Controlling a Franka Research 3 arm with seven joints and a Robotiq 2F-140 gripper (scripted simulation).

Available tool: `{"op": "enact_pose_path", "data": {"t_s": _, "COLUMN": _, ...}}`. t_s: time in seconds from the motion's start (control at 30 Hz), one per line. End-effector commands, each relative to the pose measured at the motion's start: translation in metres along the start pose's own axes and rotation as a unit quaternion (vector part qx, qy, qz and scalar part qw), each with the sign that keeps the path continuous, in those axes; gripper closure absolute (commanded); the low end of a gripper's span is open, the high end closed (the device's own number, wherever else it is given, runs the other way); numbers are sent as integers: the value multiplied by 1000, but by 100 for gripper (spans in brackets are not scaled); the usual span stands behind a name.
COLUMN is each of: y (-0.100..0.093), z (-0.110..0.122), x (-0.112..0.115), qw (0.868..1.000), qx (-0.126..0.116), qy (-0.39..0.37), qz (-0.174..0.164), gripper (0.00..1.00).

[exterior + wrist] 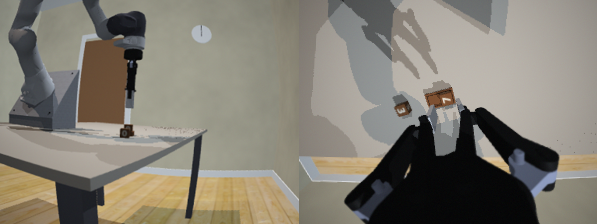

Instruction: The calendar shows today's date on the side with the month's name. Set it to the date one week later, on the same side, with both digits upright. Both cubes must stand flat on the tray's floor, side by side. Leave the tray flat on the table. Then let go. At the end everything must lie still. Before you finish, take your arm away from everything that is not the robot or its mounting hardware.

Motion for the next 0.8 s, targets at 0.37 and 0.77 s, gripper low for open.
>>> {"op": "enact_pose_path", "data": {"t_s": 0.37, "y": 5, "z": 1, "x": 0, "qw": 1000, "qx": 0, "qy": 4, "qz": 0, "gripper": 71}}
{"op": "enact_pose_path", "data": {"t_s": 0.77, "y": 18, "z": 1, "x": 0, "qw": 1000, "qx": 0, "qy": 4, "qz": 0, "gripper": 71}}
Point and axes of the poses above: the point where the finger pads meet when closed, its own y axis out along the fingers, its own z axis across the jaws, x = y × z, the point moved 9 cm from there along -y, back along the fingers, and after that the axes turned 14 degrees about -y, right-handed, at the moved point
